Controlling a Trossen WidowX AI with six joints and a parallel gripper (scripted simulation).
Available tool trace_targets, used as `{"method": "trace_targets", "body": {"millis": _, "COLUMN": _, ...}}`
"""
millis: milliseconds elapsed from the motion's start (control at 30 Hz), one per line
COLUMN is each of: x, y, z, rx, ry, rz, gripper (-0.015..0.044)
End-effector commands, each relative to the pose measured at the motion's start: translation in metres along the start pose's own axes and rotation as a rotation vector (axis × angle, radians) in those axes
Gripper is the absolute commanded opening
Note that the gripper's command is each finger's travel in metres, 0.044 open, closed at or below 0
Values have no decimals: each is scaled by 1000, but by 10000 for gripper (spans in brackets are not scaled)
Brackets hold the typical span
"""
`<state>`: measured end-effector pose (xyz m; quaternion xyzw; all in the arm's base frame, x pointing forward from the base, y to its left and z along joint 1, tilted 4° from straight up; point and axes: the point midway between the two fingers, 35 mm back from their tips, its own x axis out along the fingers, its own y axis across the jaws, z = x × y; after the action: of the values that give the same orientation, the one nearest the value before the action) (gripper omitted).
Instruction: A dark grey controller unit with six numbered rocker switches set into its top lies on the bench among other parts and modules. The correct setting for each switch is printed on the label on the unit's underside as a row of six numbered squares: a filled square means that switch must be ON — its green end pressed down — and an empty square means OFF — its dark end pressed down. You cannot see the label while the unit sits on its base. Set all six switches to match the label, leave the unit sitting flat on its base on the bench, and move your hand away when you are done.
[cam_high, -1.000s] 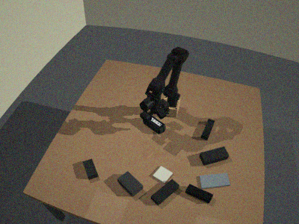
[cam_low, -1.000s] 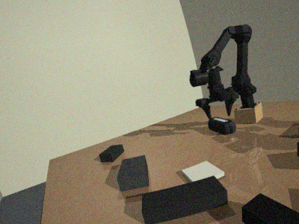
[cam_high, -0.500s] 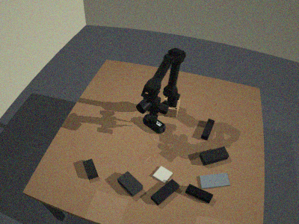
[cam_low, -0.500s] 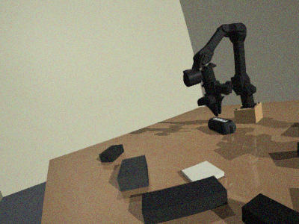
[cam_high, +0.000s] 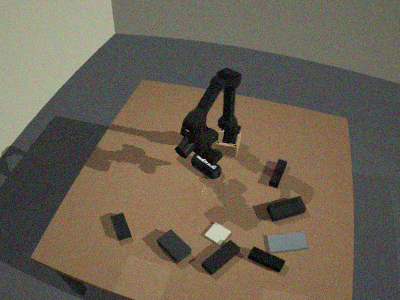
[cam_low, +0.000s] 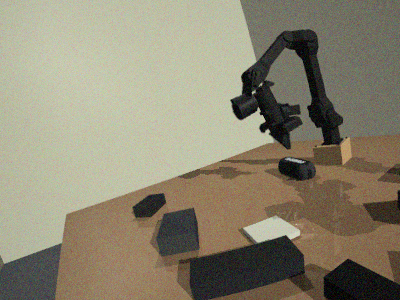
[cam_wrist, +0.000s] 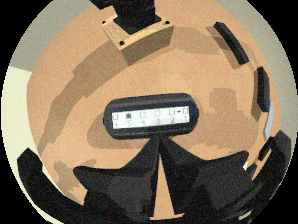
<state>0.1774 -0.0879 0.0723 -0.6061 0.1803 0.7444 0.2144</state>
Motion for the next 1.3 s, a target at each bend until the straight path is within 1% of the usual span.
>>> {"method": "trace_targets", "body": {"millis": 0, "x": -2, "y": -1, "z": -2, "rx": -95, "ry": -26, "rz": -5, "gripper": 0}}
{"method": "trace_targets", "body": {"millis": 533, "x": -2, "y": -1, "z": -2, "rx": -95, "ry": -26, "rz": -5, "gripper": 0}}
{"method": "trace_targets", "body": {"millis": 600, "x": -2, "y": -1, "z": -2, "rx": -81, "ry": -23, "rz": -6, "gripper": 53}}
{"method": "trace_targets", "body": {"millis": 667, "x": -1, "y": 5, "z": 0, "rx": 37, "ry": -1, "rz": -12, "gripper": 105}}
{"method": "trace_targets", "body": {"millis": 867, "x": 3, "y": 28, "z": 7, "rx": 583, "ry": 94, "rz": -60, "gripper": 263}}
{"method": "trace_targets", "body": {"millis": 1067, "x": 10, "y": 49, "z": 15, "rx": 1129, "ry": 177, "rz": -142, "gripper": 420}}
{"method": "trace_targets", "body": {"millis": 1100, "x": 11, "y": 53, "z": 16, "rx": 1220, "ry": 189, "rz": -159, "gripper": 440}}
{"method": "trace_targets", "body": {"millis": 1200, "x": 15, "y": 62, "z": 21, "rx": 1473, "ry": 221, "rz": -212, "gripper": 440}}
{"method": "trace_targets", "body": {"millis": 1267, "x": 15, "y": 64, "z": 22, "rx": 1531, "ry": 228, "rz": -225, "gripper": 440}}
